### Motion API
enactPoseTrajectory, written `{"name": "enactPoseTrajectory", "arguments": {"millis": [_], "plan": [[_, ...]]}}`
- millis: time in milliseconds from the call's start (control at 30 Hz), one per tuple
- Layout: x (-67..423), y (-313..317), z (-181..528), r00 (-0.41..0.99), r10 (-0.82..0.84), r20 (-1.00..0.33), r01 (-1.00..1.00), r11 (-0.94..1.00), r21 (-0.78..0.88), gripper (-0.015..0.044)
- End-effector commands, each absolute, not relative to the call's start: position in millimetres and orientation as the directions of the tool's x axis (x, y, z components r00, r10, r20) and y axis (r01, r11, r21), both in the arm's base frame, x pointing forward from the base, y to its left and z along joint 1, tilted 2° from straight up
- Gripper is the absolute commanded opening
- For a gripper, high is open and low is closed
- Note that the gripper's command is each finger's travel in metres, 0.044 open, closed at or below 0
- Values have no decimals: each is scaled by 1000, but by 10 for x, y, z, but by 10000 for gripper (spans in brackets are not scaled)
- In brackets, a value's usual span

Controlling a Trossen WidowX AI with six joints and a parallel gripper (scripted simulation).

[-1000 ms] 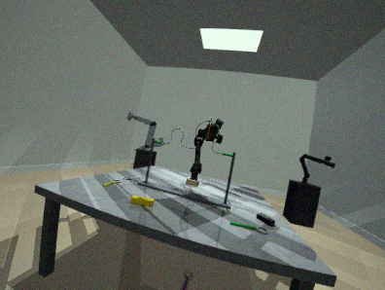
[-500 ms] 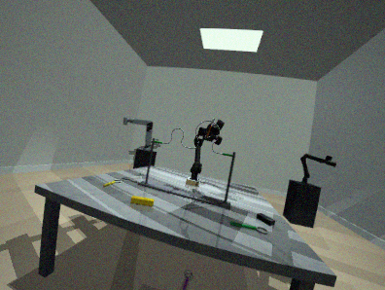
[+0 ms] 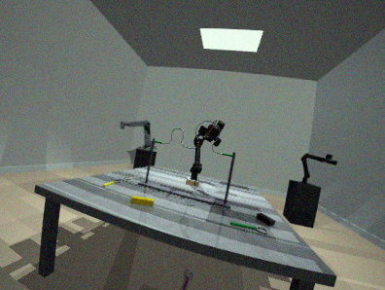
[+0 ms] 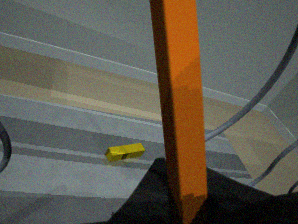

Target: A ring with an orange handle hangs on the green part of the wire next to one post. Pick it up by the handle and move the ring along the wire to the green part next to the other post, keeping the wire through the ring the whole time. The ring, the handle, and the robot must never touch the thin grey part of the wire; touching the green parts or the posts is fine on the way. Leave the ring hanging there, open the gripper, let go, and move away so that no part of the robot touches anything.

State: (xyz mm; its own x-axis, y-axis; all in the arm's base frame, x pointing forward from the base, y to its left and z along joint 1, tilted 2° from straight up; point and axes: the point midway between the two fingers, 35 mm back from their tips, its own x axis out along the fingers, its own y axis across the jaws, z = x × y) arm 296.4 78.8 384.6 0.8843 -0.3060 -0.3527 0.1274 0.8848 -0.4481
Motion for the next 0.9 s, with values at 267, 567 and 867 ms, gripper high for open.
{"name": "enactPoseTrajectory", "arguments": {"millis": [267, 567, 867], "plan": [[2962, 743, 3850, 881, -364, -301, 131, 800, -585, -150], [2962, 714, 3869, 880, -398, -258, 133, 729, -671, -150], [2962, 689, 3892, 879, -427, -212, 135, 649, -749, -150]]}}
